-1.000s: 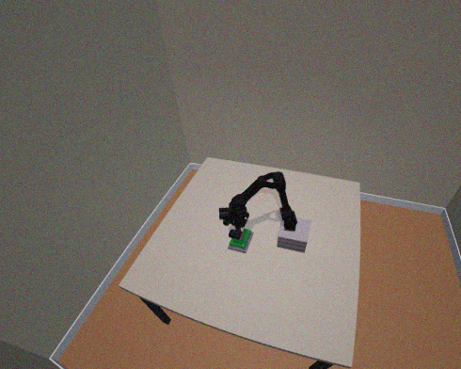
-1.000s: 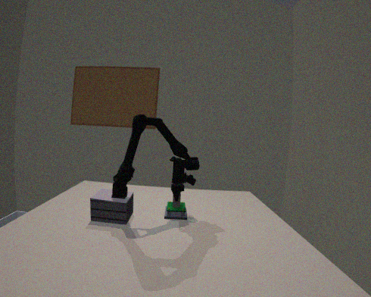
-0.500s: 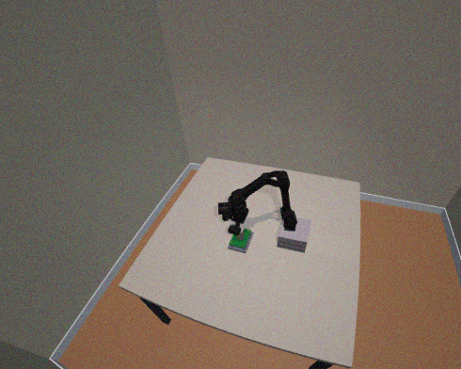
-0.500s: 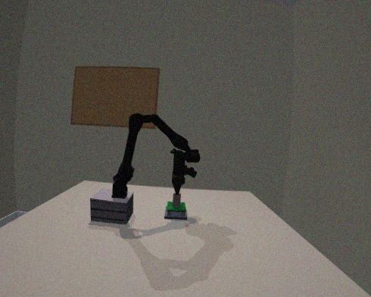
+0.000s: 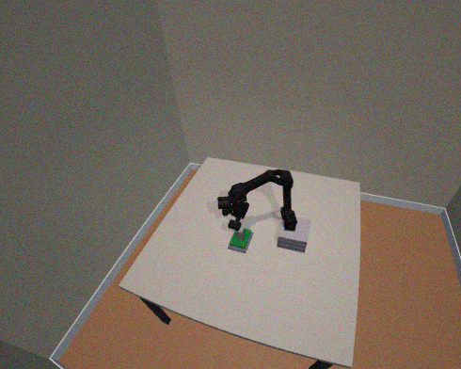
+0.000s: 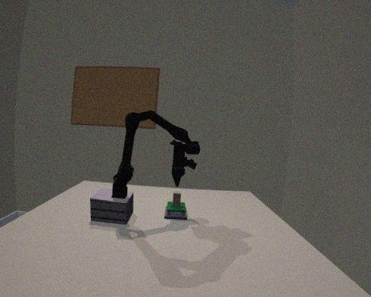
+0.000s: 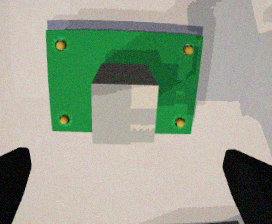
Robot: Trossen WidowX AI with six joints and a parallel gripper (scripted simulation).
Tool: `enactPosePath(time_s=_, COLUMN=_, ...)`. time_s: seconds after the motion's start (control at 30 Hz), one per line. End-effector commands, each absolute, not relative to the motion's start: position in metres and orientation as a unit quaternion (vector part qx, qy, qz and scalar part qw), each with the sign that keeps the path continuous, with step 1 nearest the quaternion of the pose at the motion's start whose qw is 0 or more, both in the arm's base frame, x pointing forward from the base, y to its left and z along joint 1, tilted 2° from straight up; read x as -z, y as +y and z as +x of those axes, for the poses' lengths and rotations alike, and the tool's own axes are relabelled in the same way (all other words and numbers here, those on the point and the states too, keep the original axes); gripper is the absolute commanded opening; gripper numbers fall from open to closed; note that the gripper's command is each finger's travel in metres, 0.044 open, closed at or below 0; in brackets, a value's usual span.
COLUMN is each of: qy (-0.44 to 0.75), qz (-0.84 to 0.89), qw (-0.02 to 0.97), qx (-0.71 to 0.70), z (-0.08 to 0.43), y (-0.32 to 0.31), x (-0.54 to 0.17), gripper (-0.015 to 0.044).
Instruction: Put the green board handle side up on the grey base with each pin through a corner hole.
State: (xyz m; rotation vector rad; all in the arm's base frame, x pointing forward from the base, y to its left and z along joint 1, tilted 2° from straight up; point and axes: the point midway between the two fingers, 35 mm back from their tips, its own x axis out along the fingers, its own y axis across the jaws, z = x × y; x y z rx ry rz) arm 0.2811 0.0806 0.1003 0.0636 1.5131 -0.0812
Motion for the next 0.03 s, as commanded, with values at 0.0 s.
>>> enactPosePath(time_s=0.0, qy=0.687, qz=0.03, qw=0.725, qx=0.039, z=0.2809, y=0.0805, x=-0.1009, gripper=0.044)
